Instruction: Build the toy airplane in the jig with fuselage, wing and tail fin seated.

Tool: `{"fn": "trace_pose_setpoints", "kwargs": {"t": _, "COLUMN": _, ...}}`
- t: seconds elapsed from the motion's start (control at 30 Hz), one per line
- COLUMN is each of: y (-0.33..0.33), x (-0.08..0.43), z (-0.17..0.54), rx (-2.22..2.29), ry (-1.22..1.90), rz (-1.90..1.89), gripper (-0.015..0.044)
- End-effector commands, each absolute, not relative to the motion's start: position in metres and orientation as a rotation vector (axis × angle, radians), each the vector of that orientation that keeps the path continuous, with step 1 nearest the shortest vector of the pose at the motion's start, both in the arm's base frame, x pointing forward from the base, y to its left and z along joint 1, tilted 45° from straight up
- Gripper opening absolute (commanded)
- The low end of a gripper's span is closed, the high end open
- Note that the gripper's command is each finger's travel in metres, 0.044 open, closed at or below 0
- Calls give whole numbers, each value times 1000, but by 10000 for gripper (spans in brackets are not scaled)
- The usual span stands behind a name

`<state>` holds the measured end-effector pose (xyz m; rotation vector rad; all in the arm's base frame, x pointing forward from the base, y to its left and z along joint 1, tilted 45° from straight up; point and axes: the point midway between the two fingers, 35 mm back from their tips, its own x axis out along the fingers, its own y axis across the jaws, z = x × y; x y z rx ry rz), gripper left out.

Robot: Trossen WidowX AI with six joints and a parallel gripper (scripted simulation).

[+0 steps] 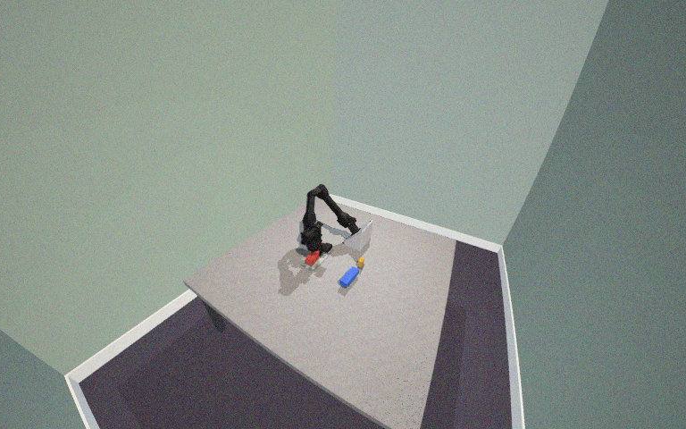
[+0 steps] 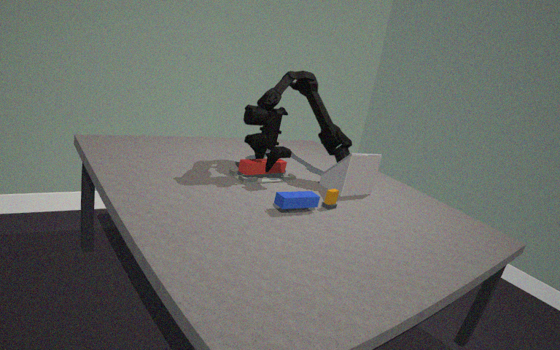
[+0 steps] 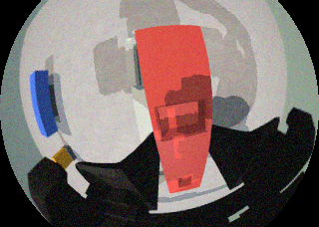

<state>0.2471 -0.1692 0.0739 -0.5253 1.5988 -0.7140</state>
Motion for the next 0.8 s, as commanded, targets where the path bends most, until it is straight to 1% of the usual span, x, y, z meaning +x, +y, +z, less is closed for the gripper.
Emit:
{"fn": "trace_pose_setpoints", "kwargs": {"t": 0.0, "y": -169, "x": 247, "z": 74, "rx": -525, "ry": 1598, "rz": -714, "gripper": 56}}
{"fn": "trace_pose_setpoints", "kwargs": {"t": 0.47, "y": -169, "x": 247, "z": 74, "rx": -525, "ry": 1598, "rz": -714, "gripper": 424}}
{"fn": "trace_pose_setpoints", "kwargs": {"t": 0.5, "y": -169, "x": 247, "z": 74, "rx": -525, "ry": 1598, "rz": -714, "gripper": 440}}
{"fn": "trace_pose_setpoints", "kwargs": {"t": 0.77, "y": -169, "x": 247, "z": 74, "rx": -525, "ry": 1598, "rz": -714, "gripper": 440}}
